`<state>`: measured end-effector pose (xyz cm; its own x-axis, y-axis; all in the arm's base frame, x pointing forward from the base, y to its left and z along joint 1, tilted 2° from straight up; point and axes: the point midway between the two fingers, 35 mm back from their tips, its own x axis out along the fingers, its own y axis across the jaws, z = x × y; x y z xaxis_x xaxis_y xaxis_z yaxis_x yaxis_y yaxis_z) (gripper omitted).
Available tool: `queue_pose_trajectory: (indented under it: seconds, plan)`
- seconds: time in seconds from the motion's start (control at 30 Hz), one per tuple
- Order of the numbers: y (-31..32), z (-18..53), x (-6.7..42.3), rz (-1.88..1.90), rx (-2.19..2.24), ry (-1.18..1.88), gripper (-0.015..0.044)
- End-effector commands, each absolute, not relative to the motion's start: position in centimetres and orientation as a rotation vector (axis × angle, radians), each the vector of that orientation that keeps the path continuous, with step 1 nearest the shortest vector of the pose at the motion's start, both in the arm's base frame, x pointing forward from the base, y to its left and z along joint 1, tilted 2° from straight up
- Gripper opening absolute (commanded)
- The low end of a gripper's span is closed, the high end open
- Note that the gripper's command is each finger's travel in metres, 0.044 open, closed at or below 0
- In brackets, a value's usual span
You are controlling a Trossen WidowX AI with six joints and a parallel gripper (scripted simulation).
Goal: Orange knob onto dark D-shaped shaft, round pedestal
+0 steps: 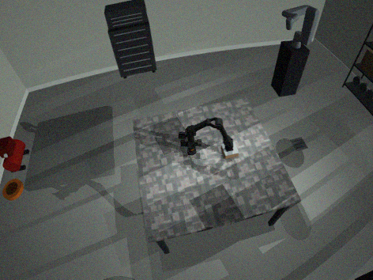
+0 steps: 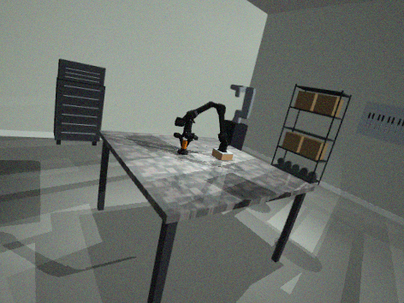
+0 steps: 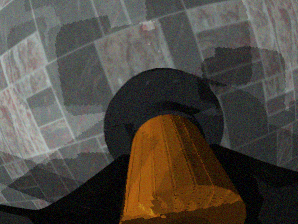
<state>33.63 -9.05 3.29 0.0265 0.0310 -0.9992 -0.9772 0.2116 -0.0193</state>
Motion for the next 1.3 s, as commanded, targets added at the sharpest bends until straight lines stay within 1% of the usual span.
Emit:
queue_pose_trajectory:
  seconds: [0.0,0.47,0.73,0.97,1.27]
  plan:
    - [-9.1,3.3,33.6,1.05,-1.038,1.261,0.0079]
    - [-9.1,3.3,33.6,1.05,-1.038,1.261,0.044]
    - [-9.1,3.6,33.7,1.05,-1.039,1.261,0.044]
    - [-9.4,12.6,33.5,1.05,-1.039,1.261,0.044]
    - [-9.5,12.8,33.9,1.05,-1.039,1.261,0.044]
